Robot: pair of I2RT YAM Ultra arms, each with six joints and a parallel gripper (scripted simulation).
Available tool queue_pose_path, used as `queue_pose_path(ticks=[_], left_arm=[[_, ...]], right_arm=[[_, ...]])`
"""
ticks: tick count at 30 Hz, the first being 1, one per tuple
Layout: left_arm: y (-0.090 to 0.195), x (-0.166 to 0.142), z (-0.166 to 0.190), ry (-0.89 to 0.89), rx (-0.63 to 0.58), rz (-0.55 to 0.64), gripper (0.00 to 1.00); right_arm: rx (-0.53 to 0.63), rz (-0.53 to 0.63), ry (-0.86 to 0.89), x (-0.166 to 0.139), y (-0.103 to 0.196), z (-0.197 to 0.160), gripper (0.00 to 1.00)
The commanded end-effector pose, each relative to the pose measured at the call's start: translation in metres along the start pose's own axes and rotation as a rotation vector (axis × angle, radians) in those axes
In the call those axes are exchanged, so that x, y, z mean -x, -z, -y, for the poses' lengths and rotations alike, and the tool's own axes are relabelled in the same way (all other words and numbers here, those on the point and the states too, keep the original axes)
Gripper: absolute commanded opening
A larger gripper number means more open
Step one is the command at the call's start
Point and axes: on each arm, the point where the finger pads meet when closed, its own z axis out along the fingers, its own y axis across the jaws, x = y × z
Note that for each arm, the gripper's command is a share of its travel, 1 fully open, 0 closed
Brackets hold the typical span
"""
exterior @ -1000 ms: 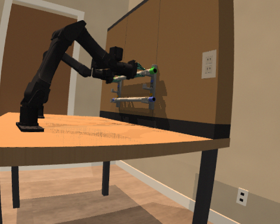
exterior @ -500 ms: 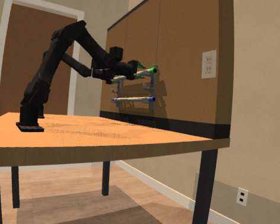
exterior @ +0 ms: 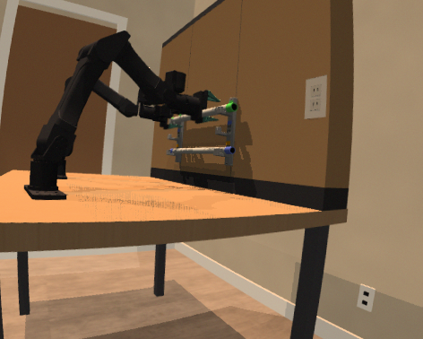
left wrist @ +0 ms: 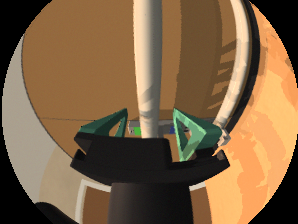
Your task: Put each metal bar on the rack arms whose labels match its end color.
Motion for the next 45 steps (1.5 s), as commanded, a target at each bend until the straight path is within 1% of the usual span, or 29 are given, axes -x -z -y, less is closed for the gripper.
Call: queue_pose_path(ticks=[1,45], left_arm=[[0.005,-0.005,-0.004,0.012,0.022,-0.006,0.75],[0.056,-0.004,-0.002,0.012,0.021,-0.006,0.75]], right_arm=[[-0.016,0.0,-0.012,-0.002,0.005,0.003,0.74],[-0.017,0.001,-0.013,-0.002,0.056,0.003,0.74]])
